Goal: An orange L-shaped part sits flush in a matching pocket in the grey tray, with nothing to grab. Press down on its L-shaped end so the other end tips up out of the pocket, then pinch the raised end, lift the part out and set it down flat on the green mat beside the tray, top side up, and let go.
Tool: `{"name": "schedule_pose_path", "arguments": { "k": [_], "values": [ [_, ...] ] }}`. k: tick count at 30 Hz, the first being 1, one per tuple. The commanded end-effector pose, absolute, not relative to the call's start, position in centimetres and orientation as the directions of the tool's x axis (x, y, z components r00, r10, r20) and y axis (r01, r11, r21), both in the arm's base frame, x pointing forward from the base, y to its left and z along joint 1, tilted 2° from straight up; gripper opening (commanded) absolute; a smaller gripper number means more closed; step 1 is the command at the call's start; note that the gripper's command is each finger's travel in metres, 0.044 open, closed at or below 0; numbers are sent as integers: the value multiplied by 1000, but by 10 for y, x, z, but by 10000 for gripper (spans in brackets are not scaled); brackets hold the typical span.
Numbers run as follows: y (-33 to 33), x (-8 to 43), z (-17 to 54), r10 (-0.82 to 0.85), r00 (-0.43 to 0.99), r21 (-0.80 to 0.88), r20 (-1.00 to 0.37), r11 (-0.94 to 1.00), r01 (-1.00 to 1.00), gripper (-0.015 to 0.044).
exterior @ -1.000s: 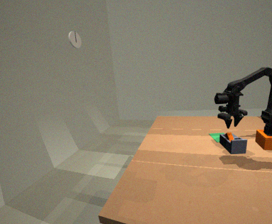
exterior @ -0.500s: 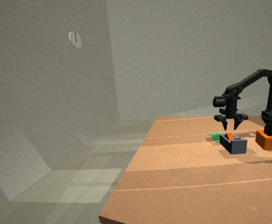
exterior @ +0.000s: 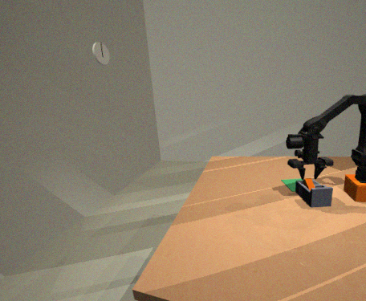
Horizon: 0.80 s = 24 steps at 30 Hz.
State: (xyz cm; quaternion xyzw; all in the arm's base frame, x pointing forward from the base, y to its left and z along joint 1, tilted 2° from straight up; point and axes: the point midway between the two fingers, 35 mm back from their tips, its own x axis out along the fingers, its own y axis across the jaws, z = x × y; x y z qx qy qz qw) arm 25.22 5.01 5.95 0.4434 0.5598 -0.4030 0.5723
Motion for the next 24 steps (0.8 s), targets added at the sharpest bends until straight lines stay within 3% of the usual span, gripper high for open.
{"name": "schedule_pose_path", "arguments": {
  "k": [1,18,24],
  "values": [
    [51,252,53,39,46,55,-998,277,959,280],
    [52,252,28,39,46,55,-998,277,959,280],
    [51,252,31,35,47,55,-998,282,958,142]
  ]
}}
